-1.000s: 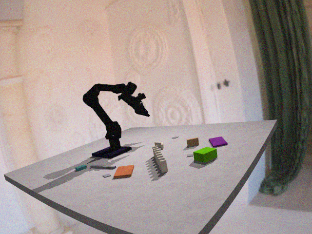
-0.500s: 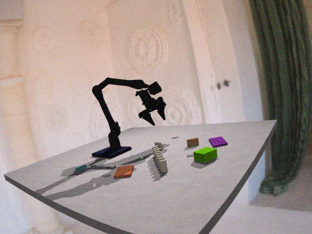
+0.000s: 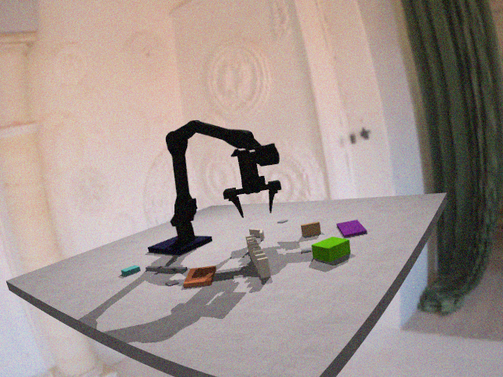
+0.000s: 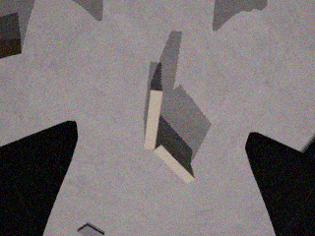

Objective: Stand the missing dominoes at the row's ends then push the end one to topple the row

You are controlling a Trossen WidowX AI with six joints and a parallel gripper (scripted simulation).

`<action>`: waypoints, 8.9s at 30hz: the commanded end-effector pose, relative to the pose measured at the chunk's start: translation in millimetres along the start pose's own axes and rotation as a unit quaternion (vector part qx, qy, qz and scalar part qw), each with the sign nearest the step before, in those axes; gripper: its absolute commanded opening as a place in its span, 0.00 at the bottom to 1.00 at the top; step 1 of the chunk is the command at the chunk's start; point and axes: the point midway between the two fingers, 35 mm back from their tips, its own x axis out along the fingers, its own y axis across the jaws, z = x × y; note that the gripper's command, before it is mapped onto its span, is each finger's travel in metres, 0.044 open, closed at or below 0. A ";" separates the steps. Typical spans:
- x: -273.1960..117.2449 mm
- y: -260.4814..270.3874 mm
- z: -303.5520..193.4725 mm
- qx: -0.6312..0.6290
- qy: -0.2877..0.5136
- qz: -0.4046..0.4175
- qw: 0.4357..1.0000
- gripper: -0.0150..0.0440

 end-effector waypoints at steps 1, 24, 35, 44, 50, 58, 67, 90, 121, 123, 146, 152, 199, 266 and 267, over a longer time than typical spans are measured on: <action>0.5 3.3 1.5 0.022 0.012 -0.003 1.000 1.00; 76.4 2.8 -1.0 0.022 0.012 -0.003 1.000 1.00; 80.5 2.5 -1.1 0.022 0.012 -0.003 1.000 0.91; 80.5 2.5 -1.1 0.022 0.012 -0.003 1.000 0.51; 80.5 2.5 -1.1 0.022 0.012 -0.003 1.000 0.30; 78.3 2.6 -1.0 0.022 0.012 -0.003 1.000 0.30; -26.7 6.9 6.1 0.022 0.012 -0.003 1.000 0.30; -39.3 151.3 -82.6 -0.561 0.011 0.011 0.827 0.30; 5.3 201.0 -88.3 -0.589 -0.122 0.096 0.793 0.30; 8.3 204.3 -89.2 -0.590 -0.133 0.103 0.790 0.30; 32.1 226.8 -97.8 -0.583 -0.263 0.186 0.746 0.30; 34.9 227.6 -99.9 -0.576 -0.296 0.206 0.734 0.30; 12.0 156.1 -102.4 -0.454 -0.508 0.353 0.641 0.30; 66.6 128.1 -95.6 -0.398 -0.531 0.385 0.641 0.30; 66.6 128.1 -95.6 -0.398 -0.531 0.385 0.641 0.30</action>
